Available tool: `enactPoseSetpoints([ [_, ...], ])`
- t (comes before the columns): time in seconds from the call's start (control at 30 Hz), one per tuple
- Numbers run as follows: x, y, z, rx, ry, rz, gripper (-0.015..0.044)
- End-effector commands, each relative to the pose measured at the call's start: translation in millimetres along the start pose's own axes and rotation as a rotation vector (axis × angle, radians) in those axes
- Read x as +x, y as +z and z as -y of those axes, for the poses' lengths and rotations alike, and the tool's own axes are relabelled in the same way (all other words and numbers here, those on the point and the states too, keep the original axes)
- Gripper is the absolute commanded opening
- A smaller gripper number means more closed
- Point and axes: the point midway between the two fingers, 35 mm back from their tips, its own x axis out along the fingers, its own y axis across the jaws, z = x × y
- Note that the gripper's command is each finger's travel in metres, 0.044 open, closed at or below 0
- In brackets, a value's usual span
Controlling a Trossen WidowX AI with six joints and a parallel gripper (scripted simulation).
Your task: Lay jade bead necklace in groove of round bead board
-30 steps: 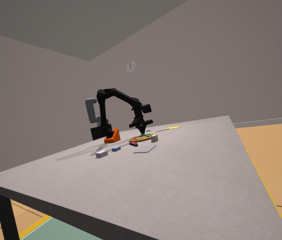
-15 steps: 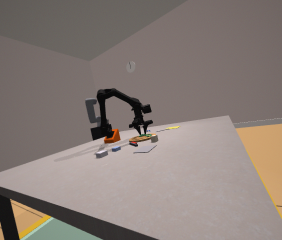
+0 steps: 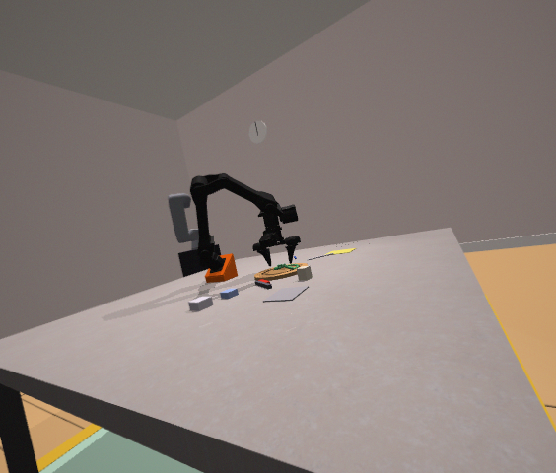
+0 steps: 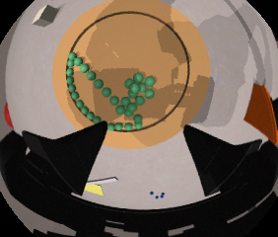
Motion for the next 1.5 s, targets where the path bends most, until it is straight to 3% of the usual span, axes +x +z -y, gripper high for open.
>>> enactPoseSetpoints([
  [0.0,-3,-1,-2,0.007,0.004,-0.006,0.044],
  [0.63,-3,-1,-2,0.007,0.004,-0.006,0.044],
  [0.73,-6,4,-10,-0.115,0.005,-0.007,0.0361],
  [1.03,-24,43,-54,-0.87,0.01,-0.004,0.0125],
  [1.23,-33,72,-75,-1.313,0.008,0.002,0.012],
  [1.47,-34,73,-76,-1.327,0.008,0.002,0.012],
])
